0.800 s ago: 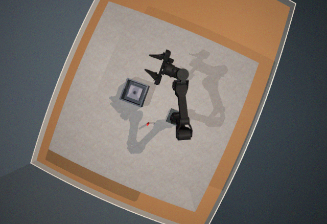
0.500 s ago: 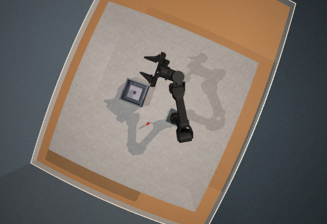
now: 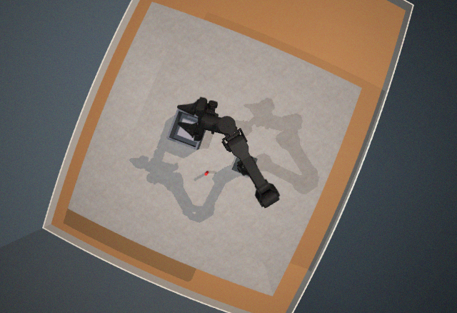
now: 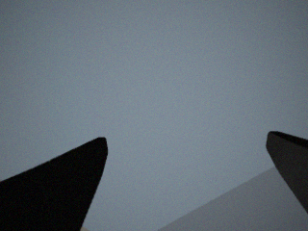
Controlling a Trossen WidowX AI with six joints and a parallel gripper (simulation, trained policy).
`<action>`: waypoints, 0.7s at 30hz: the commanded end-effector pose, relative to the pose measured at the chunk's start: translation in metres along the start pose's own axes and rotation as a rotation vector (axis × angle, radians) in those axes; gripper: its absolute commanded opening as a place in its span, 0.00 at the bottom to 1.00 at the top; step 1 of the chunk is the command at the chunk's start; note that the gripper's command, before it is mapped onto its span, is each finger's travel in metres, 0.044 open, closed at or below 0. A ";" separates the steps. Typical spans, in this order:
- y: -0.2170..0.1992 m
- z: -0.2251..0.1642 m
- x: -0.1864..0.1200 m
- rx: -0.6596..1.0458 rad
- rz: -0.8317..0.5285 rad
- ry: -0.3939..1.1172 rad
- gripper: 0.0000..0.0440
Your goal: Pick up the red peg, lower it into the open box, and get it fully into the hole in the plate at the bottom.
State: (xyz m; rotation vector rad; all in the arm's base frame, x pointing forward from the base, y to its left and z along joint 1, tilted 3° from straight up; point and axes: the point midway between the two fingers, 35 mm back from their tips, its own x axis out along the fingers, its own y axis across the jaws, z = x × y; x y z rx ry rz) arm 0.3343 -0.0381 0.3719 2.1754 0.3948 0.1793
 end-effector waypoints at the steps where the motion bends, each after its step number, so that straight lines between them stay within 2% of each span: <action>1: -0.024 -0.019 0.005 -0.068 -0.062 -0.010 1.00; 11: -0.104 -0.050 0.003 -0.186 -0.319 -0.051 1.00; 21: -0.191 -0.050 -0.024 -0.238 -0.661 -0.144 1.00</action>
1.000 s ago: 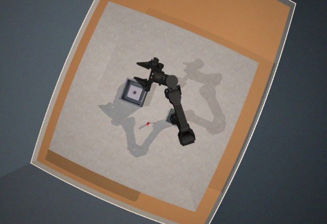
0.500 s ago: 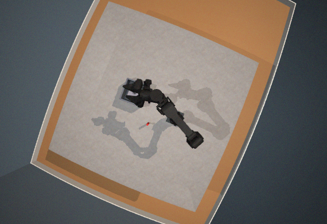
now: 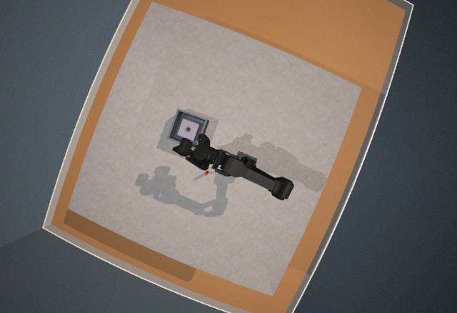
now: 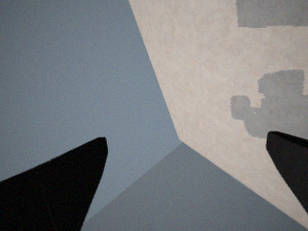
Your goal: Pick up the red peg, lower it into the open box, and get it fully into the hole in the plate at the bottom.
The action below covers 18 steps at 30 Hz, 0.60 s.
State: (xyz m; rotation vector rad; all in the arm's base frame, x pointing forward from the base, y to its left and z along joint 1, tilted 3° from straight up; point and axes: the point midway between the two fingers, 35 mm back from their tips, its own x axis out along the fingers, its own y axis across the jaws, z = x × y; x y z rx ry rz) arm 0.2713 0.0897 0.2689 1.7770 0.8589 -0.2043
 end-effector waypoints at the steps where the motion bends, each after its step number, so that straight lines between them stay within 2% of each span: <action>1: -0.034 -0.003 0.006 -0.023 -0.135 -0.035 1.00; 18: -0.160 -0.001 0.011 -0.127 -0.671 -0.205 1.00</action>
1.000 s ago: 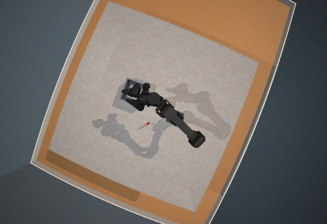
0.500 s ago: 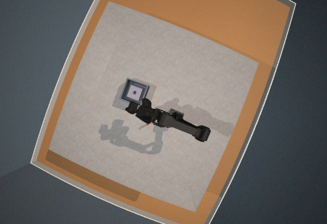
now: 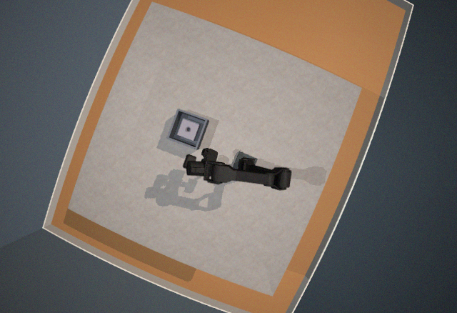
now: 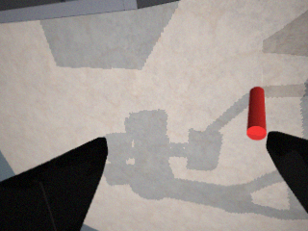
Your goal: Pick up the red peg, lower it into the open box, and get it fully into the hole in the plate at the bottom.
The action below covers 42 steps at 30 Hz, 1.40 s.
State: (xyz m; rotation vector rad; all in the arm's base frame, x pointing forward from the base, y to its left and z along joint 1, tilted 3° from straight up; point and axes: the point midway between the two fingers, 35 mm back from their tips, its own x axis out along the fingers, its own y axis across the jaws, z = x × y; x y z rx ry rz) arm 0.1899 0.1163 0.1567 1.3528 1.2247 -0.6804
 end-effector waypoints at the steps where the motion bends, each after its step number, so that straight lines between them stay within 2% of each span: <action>1: -0.021 -0.002 0.013 -0.041 -0.098 -0.042 1.00; 9: -0.045 -0.011 0.039 -0.163 -0.181 -0.072 1.00; 22: -0.065 -0.017 0.092 -0.265 -0.160 -0.057 1.00; 25: -0.068 -0.017 0.101 -0.260 -0.155 -0.052 0.97; 27: -0.070 -0.017 0.105 -0.252 -0.157 -0.047 0.88; 42: -0.074 -0.019 0.109 -0.246 -0.217 0.027 0.01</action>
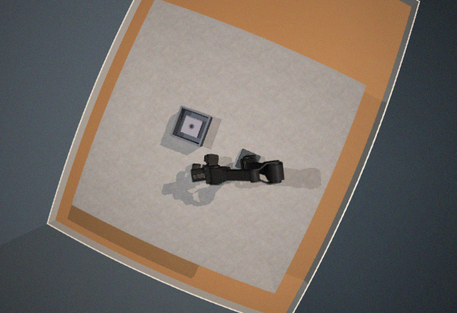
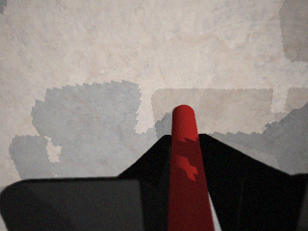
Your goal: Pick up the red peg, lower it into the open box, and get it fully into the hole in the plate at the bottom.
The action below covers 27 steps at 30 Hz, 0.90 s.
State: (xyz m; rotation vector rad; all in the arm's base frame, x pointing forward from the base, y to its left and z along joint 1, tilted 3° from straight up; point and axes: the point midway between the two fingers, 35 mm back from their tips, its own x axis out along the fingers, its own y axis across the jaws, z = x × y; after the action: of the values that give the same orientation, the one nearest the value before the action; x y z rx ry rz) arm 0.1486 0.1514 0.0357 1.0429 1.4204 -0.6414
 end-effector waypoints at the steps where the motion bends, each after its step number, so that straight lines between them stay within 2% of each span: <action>1: 0.000 0.001 0.000 -0.004 -0.013 0.018 0.00; 16: 0.045 0.017 -0.057 -0.137 0.118 -0.090 0.00; 27: 0.077 0.050 -0.097 -0.160 0.176 -0.193 0.00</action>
State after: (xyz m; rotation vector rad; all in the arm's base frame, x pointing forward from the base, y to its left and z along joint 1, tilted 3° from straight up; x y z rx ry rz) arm 0.2184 0.1300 0.1293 0.9509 1.2092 -0.4734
